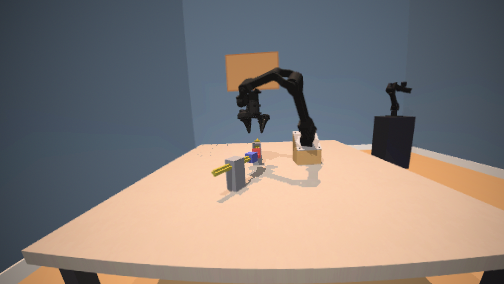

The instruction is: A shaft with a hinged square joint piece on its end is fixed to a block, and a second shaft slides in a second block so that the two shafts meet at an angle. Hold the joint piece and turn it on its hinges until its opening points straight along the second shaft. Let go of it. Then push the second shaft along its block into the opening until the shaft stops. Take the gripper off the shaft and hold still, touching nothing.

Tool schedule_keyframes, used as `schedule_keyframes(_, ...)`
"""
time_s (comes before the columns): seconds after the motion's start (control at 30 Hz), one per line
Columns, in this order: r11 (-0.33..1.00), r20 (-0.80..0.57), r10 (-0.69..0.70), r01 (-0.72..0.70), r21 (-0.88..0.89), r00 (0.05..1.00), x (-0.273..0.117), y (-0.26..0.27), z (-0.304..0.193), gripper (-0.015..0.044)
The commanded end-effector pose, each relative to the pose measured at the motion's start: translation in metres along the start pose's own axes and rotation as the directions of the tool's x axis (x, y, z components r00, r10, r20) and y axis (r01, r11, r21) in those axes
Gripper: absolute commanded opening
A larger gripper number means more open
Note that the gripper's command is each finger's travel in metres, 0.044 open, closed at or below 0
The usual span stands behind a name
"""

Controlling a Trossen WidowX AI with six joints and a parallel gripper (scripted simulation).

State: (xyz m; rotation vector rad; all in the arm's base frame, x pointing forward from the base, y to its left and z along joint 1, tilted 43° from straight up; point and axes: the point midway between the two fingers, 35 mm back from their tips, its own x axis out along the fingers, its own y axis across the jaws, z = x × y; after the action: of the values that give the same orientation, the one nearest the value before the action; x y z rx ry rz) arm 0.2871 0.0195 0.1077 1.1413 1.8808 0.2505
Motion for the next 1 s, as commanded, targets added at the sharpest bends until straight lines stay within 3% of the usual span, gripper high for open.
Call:
schedule_keyframes(0.0, 0.991, -0.023, 0.031, -0.028, 0.130, 0.999, 0.003, -0.006, 0.003, 0.0440)
schedule_keyframes(0.3, 0.905, -0.063, 0.099, -0.063, 0.420, 0.993, 0.010, -0.017, 0.013, 0.0440)
schedule_keyframes(0.63, 0.714, -0.097, 0.178, -0.061, 0.698, 0.979, 0.016, -0.029, 0.023, 0.0440)
schedule_keyframes(0.97, 0.678, -0.102, 0.191, -0.056, 0.733, 0.976, 0.018, -0.031, 0.024, 0.0440)
